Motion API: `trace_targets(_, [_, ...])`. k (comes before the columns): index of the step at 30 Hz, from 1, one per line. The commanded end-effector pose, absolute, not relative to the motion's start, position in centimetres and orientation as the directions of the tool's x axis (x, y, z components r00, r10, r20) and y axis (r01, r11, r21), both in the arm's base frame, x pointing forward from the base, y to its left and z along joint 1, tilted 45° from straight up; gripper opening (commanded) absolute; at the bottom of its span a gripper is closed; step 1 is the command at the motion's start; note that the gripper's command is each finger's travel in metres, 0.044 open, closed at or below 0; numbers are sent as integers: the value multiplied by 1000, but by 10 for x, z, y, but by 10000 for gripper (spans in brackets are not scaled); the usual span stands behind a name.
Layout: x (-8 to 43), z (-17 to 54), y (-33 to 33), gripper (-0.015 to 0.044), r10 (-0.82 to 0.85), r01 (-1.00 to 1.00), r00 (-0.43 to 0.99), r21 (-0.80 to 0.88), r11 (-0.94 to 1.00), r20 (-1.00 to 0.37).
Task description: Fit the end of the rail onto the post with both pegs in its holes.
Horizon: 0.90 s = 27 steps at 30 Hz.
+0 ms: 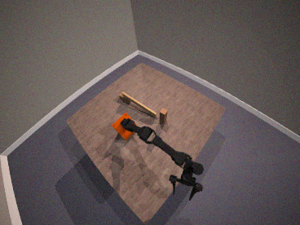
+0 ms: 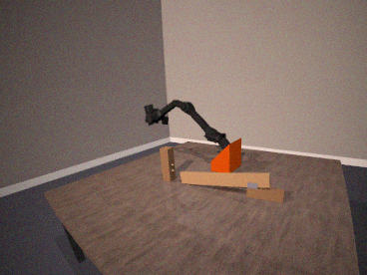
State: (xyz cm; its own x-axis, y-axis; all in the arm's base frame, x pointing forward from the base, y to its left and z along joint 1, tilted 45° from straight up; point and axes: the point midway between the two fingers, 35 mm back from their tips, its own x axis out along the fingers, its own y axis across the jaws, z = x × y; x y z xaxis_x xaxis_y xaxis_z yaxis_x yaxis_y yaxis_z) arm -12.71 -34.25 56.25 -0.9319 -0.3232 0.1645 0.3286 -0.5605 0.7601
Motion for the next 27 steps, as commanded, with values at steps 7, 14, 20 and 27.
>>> trace_targets(7, [-19, 503, -408, 440, -637, 616, -764, 411, -671, 103])
trace_targets(14, [84, 438, -432, 440, -829, 829, -559, 4, -559, 4])
trace_targets(20, [173, 376, -423, 440, -926, 889, -362, -339, -308, -107])
trace_targets(27, [263, 300, -380, 440, -956, 747, -143, -661, 65, -255])
